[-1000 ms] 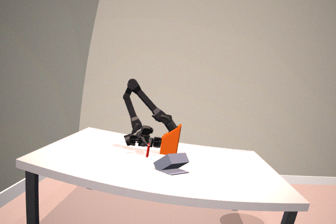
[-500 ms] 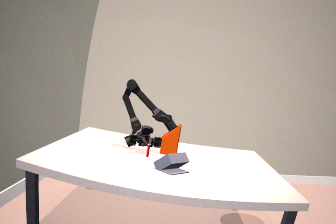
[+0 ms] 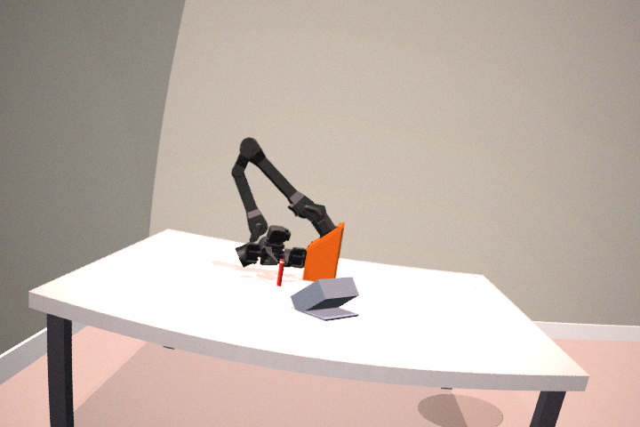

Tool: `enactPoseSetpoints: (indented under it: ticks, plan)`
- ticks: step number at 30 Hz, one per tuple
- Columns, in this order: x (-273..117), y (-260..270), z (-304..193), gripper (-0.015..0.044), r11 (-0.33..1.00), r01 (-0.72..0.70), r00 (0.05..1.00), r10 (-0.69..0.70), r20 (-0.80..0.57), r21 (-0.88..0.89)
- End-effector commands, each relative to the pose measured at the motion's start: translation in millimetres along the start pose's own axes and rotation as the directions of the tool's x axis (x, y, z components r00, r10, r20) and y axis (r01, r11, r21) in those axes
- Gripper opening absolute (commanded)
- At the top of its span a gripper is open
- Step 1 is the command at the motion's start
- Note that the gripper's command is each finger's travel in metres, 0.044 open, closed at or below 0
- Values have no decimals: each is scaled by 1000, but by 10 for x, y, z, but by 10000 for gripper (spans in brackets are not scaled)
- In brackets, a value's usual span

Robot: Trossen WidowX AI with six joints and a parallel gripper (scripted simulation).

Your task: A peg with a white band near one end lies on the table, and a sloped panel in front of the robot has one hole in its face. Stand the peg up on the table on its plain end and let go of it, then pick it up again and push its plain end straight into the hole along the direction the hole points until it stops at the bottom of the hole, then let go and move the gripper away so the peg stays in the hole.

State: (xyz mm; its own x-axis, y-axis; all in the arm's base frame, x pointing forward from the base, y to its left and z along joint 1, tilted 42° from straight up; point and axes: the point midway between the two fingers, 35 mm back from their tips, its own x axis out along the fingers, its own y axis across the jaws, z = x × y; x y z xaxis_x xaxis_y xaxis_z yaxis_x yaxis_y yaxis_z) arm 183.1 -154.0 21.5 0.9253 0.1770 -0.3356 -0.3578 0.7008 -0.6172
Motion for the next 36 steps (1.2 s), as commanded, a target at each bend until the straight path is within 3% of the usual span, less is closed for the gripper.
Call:
enactPoseSetpoints:
  ticks: [1, 19, 31, 36]
  plan:
    - [0, -1, 0, 130, 1000, 0, 1000, 0, 0, 0]
    - [0, -1, 0, 130, 1000, 0, 1000, 0, 0, 0]
    - [0, -1, 0, 440, 1000, 0, 1000, 0, 0, 0]
    - [0, -1, 0, 440, 1000, 0, 1000, 0, 0, 0]
